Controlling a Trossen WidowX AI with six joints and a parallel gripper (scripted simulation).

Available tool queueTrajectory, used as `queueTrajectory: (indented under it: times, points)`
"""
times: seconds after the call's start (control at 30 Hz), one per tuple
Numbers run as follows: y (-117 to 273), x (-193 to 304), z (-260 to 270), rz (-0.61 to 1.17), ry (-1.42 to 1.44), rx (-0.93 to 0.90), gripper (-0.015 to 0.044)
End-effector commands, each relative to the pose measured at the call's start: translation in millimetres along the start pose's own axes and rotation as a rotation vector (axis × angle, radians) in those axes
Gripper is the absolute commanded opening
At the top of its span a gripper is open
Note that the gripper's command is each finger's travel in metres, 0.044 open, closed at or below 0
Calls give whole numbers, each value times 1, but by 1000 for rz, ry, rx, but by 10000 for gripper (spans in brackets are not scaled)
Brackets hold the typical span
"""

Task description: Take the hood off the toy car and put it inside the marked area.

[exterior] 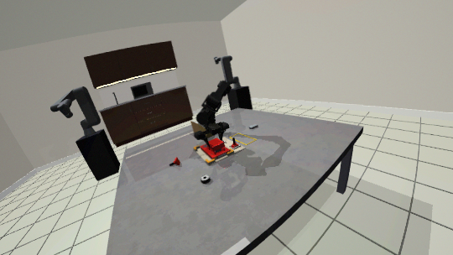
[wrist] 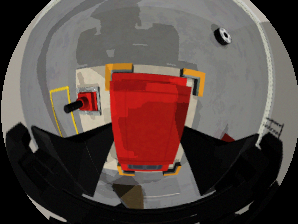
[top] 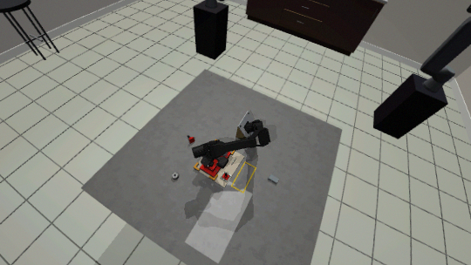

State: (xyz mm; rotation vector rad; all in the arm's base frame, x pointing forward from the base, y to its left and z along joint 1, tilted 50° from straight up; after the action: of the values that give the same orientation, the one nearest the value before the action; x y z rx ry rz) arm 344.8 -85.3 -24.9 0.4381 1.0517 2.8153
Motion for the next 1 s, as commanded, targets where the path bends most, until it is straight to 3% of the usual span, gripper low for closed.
queueTrajectory:
  times: [0.0, 0.47, 0.97]
  points:
    - [5, -1, -1, -3, 4, 6, 0]
    - [48, 0, -1, -3, 3, 7, 0]
    - [45, 12, 46, -5, -2, 8, 0]
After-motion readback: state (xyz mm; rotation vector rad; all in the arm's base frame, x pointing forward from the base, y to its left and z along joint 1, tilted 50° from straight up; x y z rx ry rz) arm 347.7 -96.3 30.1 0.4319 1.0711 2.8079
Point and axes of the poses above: the point midway between the two fingers, 35 mm back from their tips, its own y axis back along the fingers, its own z axis across the jaws, x = y × z, the point moved 3 cm from there along y, back along the fingers, and after that the axes turned 15 degrees about -y, right-handed, at the moved point
